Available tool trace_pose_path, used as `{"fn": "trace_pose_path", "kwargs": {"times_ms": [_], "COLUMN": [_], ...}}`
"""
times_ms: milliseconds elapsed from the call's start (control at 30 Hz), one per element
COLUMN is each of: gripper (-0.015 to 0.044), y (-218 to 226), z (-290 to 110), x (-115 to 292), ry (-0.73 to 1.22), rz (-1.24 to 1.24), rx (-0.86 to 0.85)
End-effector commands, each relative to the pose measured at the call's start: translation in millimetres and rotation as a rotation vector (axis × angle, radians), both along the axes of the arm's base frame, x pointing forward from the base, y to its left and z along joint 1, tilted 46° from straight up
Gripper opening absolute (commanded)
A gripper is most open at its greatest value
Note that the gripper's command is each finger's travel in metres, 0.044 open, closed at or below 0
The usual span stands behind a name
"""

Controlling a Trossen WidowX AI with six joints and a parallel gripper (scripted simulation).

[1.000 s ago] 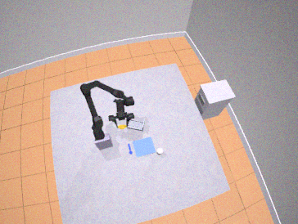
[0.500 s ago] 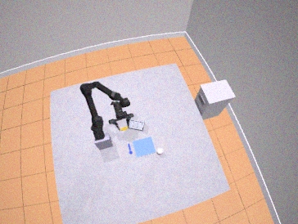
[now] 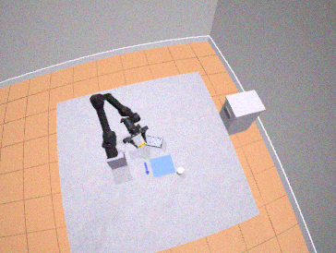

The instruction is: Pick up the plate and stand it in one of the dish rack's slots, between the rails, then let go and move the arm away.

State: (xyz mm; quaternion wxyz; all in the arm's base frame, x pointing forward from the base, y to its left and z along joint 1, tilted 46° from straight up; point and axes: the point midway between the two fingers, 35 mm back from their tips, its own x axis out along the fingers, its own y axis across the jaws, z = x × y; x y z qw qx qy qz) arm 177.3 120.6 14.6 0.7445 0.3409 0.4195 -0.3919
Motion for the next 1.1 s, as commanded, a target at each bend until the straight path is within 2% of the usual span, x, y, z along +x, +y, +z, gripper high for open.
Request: {"fn": "trace_pose_path", "kwargs": {"times_ms": [0,533,1067], "gripper": [0.0,0.0,0.0], "y": [3.1,27.5,53.5], "z": [-0.7,7.4,25.4], "x": [-0.1,-3.8,-19.9], "ry": [-0.069,-0.374,-0.685], "rz": [0.032,0.19,0.334], "rx": [-0.025,-0.057,0.002]}}
